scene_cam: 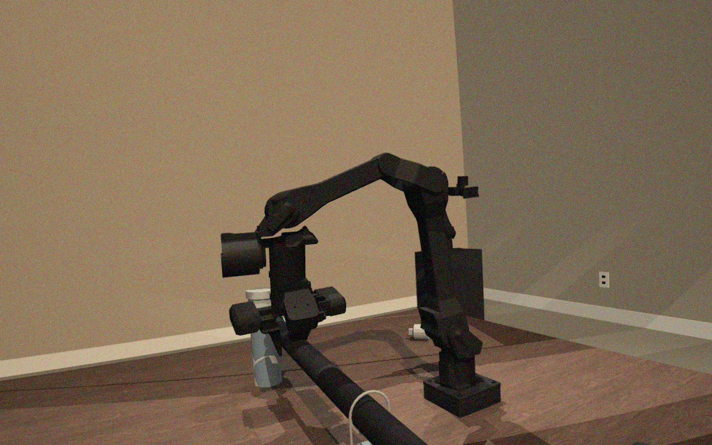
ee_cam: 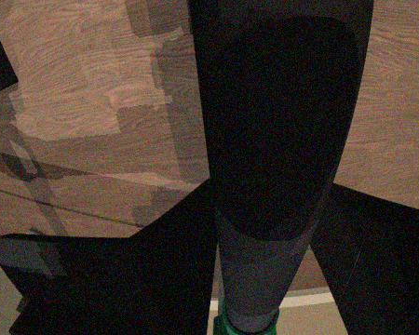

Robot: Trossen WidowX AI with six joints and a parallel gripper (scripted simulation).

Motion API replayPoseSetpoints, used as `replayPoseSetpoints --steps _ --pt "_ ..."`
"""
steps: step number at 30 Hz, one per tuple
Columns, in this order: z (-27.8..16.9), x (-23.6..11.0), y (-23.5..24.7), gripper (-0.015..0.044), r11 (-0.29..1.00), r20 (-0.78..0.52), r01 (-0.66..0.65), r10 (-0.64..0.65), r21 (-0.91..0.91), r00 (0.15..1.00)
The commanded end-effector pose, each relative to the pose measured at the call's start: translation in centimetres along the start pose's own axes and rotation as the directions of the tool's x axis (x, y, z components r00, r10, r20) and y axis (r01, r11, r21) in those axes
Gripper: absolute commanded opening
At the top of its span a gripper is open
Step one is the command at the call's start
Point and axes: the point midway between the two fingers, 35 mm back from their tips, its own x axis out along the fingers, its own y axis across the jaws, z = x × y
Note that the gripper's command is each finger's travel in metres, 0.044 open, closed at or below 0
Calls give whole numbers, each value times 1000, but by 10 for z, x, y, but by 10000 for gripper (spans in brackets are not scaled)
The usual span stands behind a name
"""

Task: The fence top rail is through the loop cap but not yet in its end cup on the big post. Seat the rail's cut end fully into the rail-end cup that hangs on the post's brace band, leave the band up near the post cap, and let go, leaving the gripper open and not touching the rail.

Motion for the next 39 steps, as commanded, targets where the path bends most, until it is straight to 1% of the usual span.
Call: replayPoseSetpoints --steps 1,9,19,26,31,36,39 --pt "0 0 0 0 1000 0 0 0 0 1000" --pt "0 0 0 0 1000 0 0 0 0 1000" --pt "0 -1 0 262 1000 0 0 0 0 1000" --pt "14 -24 -1 440 1000 3 0 0 0 1000" --pt "27 -45 1 440 1000 4 -1 1 -1 1000" --pt "27 -45 1 440 1000 3 -3 3 -12 1000" --pt "27 -57 1 440 1000 2 -8 9 -29 1000"
